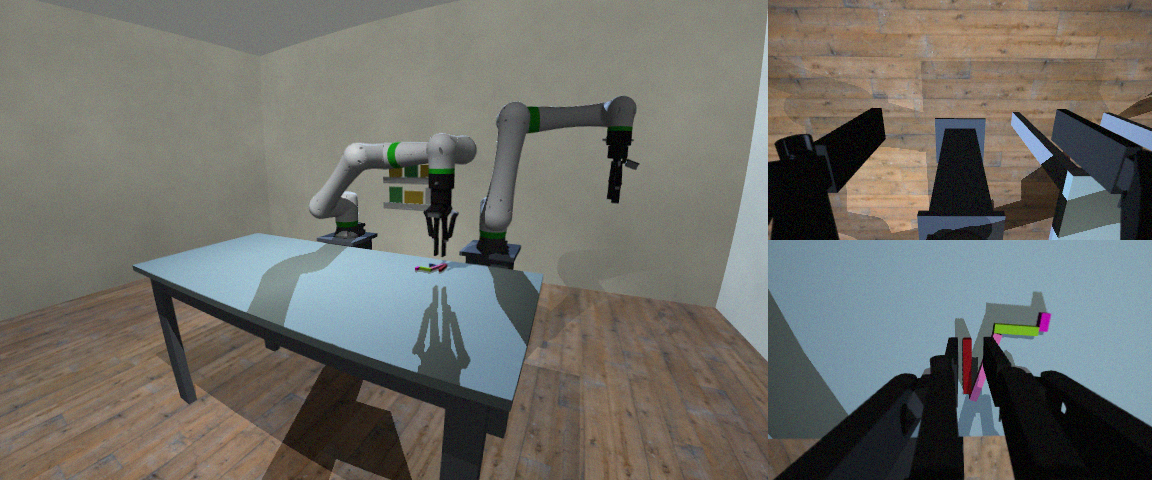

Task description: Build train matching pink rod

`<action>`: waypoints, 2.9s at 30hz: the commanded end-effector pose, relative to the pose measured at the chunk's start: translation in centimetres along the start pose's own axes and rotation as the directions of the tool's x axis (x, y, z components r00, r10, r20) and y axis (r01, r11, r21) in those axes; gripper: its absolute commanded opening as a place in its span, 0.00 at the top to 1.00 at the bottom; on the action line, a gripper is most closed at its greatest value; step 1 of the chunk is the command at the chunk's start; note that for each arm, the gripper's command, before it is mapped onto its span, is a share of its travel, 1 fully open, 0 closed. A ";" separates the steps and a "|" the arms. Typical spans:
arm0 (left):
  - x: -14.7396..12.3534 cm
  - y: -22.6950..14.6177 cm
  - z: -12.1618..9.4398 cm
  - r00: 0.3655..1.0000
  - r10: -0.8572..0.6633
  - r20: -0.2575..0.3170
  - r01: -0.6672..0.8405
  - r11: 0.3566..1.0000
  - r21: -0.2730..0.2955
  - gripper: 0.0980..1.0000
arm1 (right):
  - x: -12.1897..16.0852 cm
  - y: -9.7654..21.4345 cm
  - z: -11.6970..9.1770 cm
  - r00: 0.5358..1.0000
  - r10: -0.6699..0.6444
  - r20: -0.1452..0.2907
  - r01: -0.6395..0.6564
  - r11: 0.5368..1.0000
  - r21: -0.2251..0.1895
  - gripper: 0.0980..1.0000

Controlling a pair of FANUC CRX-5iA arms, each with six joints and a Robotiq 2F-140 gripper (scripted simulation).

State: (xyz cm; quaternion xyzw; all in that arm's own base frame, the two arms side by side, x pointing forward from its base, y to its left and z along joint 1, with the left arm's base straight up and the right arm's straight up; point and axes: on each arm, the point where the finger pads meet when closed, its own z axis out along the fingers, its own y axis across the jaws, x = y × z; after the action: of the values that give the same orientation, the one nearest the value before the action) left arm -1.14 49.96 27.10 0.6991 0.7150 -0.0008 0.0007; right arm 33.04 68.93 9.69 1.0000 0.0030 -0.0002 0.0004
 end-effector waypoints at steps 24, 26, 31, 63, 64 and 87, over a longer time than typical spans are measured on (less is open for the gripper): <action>0.0 0.0 -0.1 1.000 0.000 -0.002 0.000 1.000 0.000 0.00 | 0.1 -0.1 3.0 1.000 0.000 -0.001 0.000 1.000 0.002 0.85; 0.0 0.0 -0.1 1.000 0.000 -0.002 0.000 1.000 0.000 0.00 | 0.1 -0.1 3.2 1.000 0.000 -0.001 0.000 1.000 0.002 0.85; 0.0 0.0 -0.1 1.000 0.000 -0.002 0.000 1.000 0.000 0.00 | 0.1 -0.1 3.9 1.000 0.000 -0.001 0.000 1.000 0.002 0.85; 0.0 0.0 -0.1 1.000 0.000 -0.002 0.000 1.000 0.000 0.00 | 0.1 -0.1 4.5 1.000 0.000 -0.001 0.000 1.000 0.002 0.85; 0.0 0.0 -0.1 1.000 0.000 -0.002 0.000 1.000 0.000 0.00 | 0.1 -0.1 4.5 1.000 0.000 -0.001 0.000 1.000 0.002 0.85; 0.0 0.0 -0.1 1.000 0.000 -0.002 0.000 1.000 0.000 0.00 | 0.1 -0.1 5.9 1.000 0.000 -0.001 0.000 1.000 0.002 0.85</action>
State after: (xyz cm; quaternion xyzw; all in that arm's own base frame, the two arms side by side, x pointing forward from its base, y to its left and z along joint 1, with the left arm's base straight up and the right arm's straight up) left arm -1.14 49.96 27.10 0.6991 0.7150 -0.0008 0.0007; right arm 33.08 69.00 3.78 1.0000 0.0030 -0.0002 0.0003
